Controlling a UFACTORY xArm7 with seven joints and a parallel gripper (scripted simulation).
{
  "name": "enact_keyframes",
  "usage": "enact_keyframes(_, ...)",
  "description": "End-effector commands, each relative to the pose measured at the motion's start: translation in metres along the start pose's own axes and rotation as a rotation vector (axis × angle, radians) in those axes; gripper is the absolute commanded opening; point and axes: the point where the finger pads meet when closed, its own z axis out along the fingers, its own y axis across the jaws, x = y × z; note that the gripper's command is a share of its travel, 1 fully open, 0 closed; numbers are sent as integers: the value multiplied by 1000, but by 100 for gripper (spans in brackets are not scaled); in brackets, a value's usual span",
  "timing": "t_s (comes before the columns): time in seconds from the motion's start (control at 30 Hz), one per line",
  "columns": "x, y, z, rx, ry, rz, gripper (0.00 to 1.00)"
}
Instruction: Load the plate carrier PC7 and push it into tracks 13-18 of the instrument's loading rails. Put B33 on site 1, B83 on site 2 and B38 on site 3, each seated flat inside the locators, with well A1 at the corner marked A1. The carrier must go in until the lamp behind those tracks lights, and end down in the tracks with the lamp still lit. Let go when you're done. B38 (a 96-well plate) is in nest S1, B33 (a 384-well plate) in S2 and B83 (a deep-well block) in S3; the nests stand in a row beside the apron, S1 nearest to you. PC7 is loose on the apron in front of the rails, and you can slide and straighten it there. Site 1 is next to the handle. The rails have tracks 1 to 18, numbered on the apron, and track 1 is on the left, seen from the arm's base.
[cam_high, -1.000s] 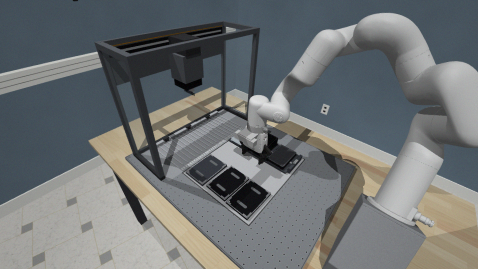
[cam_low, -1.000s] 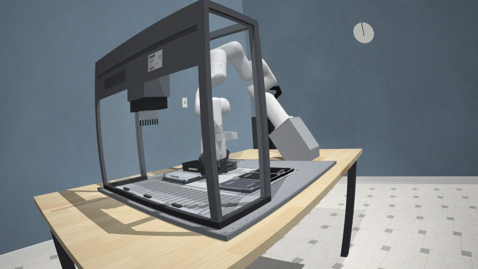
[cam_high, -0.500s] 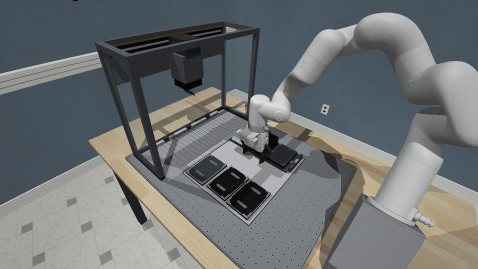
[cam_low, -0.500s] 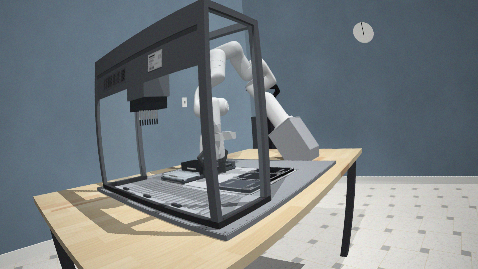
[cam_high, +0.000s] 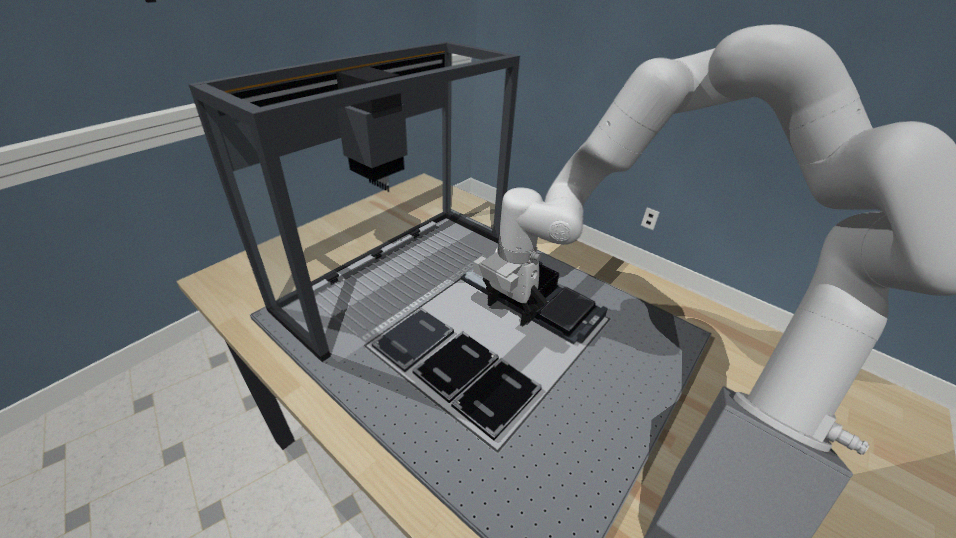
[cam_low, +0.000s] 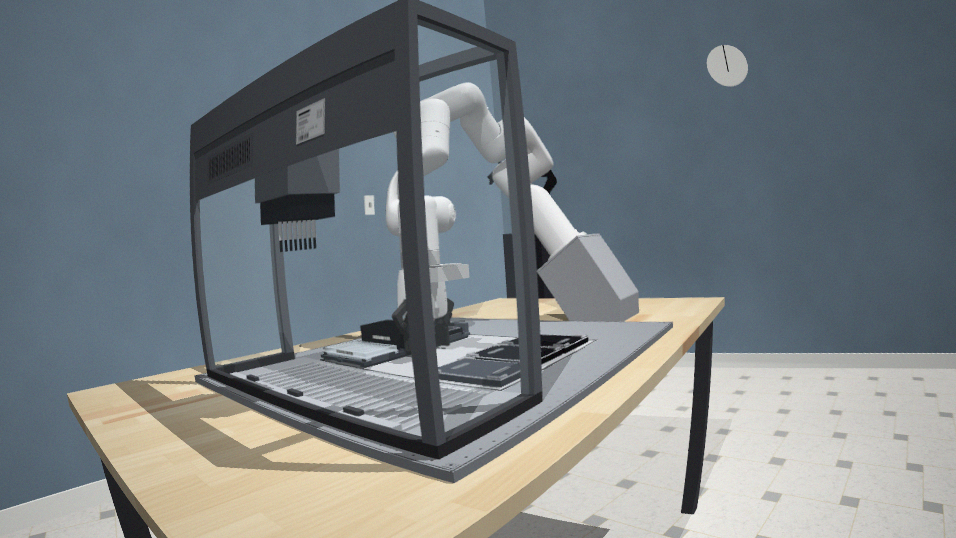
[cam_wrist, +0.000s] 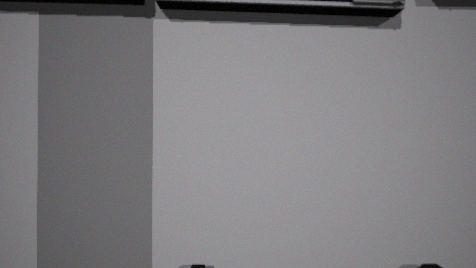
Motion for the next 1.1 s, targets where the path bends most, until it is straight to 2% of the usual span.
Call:
enact_keyframes(0.0,-1,2,-1,-4,1,0,100)
enact_keyframes(1.07,-8,2,-1,-4,1,0,100)
